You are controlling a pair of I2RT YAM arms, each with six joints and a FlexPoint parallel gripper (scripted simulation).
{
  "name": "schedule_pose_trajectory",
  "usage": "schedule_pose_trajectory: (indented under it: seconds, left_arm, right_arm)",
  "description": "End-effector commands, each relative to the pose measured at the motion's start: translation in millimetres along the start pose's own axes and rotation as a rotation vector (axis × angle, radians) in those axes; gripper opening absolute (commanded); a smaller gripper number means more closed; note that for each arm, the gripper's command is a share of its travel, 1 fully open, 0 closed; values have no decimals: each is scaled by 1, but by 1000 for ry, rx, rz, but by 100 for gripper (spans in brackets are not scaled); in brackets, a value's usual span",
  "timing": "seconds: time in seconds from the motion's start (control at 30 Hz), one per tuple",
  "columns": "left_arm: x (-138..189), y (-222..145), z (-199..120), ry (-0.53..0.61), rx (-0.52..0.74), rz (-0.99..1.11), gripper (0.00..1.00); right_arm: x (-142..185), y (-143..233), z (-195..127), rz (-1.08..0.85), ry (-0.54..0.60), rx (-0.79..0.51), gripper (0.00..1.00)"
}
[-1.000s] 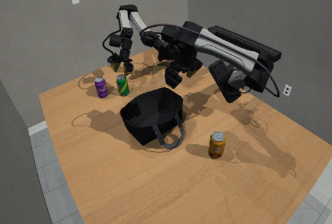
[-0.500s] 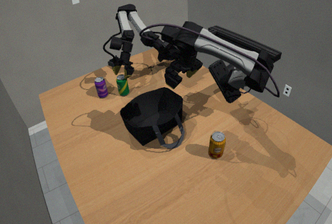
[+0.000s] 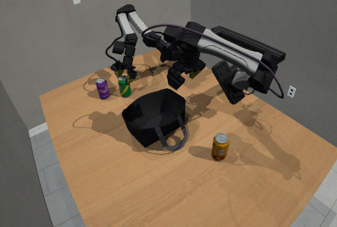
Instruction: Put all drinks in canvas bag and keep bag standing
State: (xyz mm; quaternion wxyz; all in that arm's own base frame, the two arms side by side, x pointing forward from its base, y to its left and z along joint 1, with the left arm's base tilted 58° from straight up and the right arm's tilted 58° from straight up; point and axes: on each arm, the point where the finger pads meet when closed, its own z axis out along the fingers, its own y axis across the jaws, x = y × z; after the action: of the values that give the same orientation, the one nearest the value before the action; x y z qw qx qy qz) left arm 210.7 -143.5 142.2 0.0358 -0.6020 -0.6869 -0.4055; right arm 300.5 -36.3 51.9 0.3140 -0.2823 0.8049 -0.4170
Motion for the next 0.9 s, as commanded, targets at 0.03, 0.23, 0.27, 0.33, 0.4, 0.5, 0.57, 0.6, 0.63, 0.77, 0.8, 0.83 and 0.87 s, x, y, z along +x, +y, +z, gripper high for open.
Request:
schedule_pose_trajectory:
  seconds: [0.03,0.23,0.27,0.33,0.4,0.5,0.57,0.6,0.63,0.77,0.8,0.83,0.87]
  left_arm:
    - [-3,1,-11,-32,-1,-14,100]
    - [-3,1,-11,-32,-1,-14,100]
    - [-3,1,-11,-32,-1,-14,100]
    - [-3,1,-11,-32,-1,-14,100]
    - [-3,1,-11,-32,-1,-14,100]
    - [-3,1,-11,-32,-1,-14,100]
    - [-3,1,-11,-32,-1,-14,100]
    - [-3,1,-11,-32,-1,-14,100]
    - [-3,1,-11,-32,-1,-14,100]
    - [-3,1,-11,-32,-1,-14,100]
    - [-3,1,-11,-32,-1,-14,100]
    - [-3,1,-11,-32,-1,-14,100]
    - [-3,1,-11,-32,-1,-14,100]
  right_arm:
    - [-10,-6,6,20,-68,14,84]
    - [-5,-6,15,15,-69,16,84]
    - [-5,-6,17,15,-69,17,84]
    - [-3,-7,19,14,-69,18,84]
    - [4,-3,21,10,-43,9,84]
    - [-1,-8,24,14,-70,20,84]
    - [2,-7,26,15,-69,20,84]
    - [4,-6,27,14,-63,17,84]
    - [7,-4,26,9,-39,11,84]
    - [-4,-19,26,38,-67,42,84]
    - [-3,-12,25,23,-68,28,84]
    - [-4,-11,24,20,-72,26,84]
    - [-5,-11,22,17,-75,24,84]
